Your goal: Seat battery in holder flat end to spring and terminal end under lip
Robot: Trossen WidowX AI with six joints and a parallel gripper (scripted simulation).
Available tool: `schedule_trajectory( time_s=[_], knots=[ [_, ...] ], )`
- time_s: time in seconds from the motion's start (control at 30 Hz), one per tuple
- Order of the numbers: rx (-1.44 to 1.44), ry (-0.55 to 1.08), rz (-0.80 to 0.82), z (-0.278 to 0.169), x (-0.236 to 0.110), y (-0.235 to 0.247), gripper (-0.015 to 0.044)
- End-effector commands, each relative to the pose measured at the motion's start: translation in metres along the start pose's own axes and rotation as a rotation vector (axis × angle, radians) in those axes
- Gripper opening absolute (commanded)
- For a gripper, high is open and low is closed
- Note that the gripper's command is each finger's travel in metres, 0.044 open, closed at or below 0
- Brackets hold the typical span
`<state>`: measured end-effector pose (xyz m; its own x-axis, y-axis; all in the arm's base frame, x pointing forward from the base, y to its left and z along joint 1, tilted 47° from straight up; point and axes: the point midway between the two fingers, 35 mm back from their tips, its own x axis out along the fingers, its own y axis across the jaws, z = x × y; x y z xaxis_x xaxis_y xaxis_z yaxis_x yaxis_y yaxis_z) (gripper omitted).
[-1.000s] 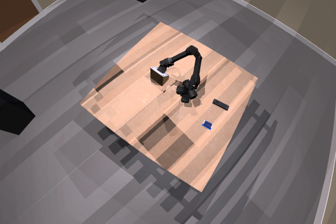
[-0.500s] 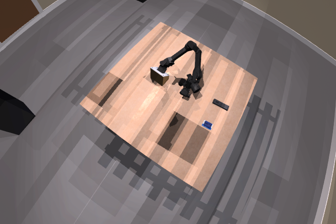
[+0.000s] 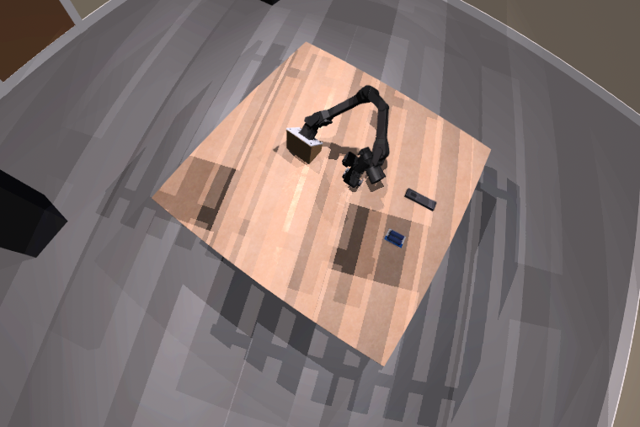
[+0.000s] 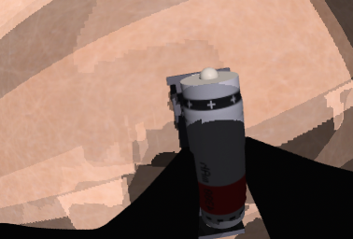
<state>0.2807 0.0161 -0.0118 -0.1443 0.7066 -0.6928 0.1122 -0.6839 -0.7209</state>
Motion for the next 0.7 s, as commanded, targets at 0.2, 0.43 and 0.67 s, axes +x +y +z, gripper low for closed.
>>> schedule_trajectory(
  time_s=[0.2, 0.43, 0.67],
  knots=[
    [-0.002, -0.065, 0.000, -0.0002, 0.0080, 0.0017, 0.0067],
    [-0.002, -0.114, 0.000, -0.0031, 0.0106, 0.0018, 0.0067],
    [-0.002, -0.163, 0.000, -0.0059, 0.0133, 0.0017, 0.0067]
  ],
)
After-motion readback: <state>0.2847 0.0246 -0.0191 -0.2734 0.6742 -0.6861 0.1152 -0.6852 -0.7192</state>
